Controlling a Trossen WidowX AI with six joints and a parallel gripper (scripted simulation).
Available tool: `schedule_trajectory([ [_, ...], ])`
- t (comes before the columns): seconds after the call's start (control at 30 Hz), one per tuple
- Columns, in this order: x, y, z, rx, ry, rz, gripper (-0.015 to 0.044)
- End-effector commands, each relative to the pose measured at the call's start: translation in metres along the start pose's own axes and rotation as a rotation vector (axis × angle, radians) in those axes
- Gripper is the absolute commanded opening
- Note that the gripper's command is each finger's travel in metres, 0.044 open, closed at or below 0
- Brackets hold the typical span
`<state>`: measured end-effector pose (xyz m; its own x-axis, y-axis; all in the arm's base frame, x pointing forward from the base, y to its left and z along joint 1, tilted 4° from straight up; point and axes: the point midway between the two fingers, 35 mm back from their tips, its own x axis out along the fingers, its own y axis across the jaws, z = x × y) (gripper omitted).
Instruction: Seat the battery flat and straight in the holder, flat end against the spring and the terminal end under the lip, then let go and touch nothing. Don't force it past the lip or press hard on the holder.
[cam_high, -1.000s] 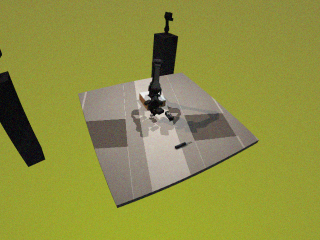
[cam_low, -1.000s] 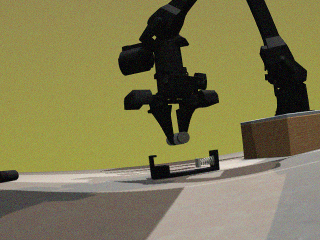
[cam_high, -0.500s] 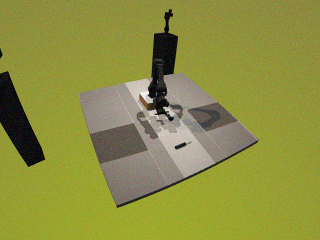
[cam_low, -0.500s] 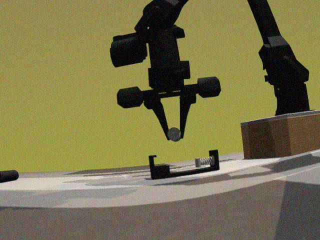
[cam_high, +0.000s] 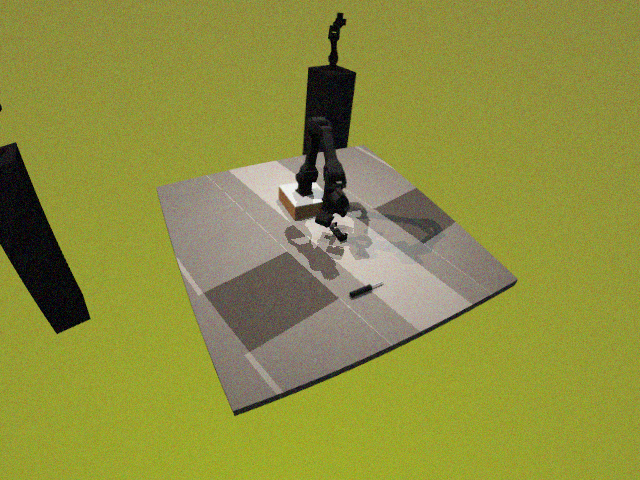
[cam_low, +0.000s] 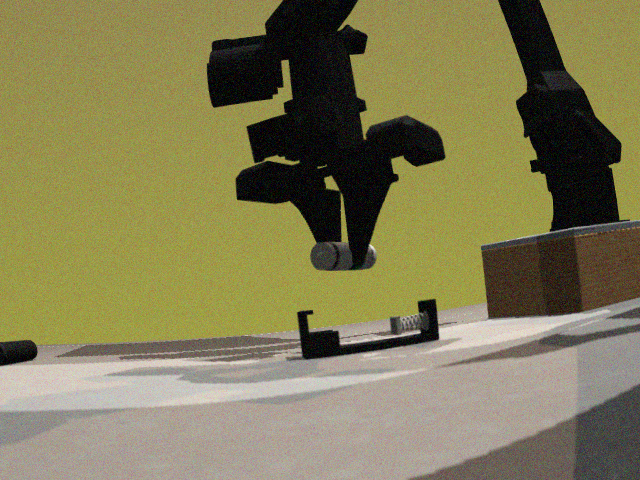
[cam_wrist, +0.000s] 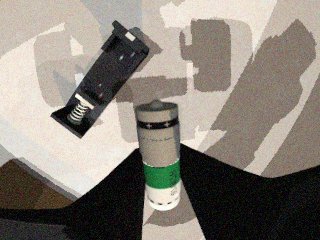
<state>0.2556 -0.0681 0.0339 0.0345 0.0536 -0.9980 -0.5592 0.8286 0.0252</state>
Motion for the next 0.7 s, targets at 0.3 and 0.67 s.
schedule_trajectory([
  [0.3,-0.009,0.024,0.029,0.47,-0.007,0.001,0.0072],
  [0.67,-0.014,0.044,0.046,0.795,-0.006,0.004,0.0072],
])
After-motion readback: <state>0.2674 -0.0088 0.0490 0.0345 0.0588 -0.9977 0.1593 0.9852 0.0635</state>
